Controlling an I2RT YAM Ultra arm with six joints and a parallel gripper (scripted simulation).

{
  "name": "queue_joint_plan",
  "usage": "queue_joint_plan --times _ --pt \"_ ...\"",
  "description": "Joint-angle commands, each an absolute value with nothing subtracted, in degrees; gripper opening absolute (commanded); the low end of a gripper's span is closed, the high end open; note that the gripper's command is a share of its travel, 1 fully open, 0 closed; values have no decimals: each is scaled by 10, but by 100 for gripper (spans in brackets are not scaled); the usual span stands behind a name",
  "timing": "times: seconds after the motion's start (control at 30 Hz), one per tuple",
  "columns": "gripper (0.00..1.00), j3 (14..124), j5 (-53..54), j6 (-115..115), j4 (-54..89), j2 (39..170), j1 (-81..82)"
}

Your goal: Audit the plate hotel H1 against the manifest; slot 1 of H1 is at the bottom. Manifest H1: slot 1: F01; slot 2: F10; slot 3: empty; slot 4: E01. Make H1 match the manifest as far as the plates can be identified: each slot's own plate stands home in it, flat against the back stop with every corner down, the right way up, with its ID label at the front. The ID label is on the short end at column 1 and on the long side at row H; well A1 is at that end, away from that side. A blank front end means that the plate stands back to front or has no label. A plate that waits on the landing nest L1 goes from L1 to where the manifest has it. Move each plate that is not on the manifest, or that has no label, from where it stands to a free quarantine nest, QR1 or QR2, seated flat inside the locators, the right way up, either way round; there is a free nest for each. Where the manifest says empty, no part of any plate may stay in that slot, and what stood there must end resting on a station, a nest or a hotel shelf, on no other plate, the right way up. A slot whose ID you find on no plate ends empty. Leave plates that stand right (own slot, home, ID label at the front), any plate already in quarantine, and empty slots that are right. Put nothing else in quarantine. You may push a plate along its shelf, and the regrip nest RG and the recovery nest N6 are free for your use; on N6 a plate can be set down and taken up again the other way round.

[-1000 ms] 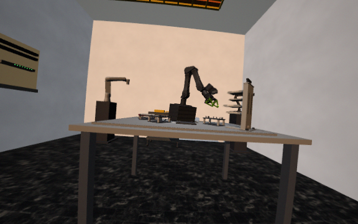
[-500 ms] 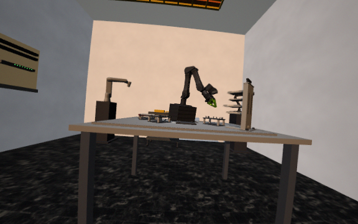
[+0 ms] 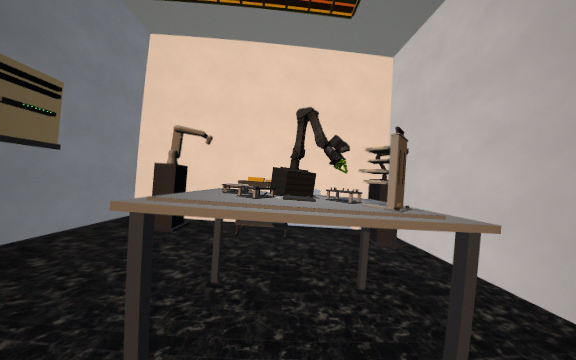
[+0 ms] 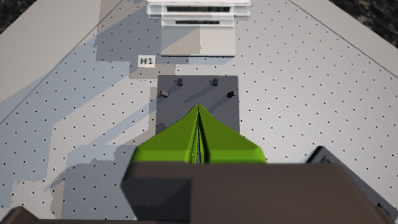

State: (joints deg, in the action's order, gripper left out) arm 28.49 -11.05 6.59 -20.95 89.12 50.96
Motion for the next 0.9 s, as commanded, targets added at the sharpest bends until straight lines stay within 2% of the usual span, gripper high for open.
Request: queue_joint_plan --times 0.0,0.87 --pt "0 287 -111 66 -223 888 510" --pt "0 312 -107 63 -219 907 504"
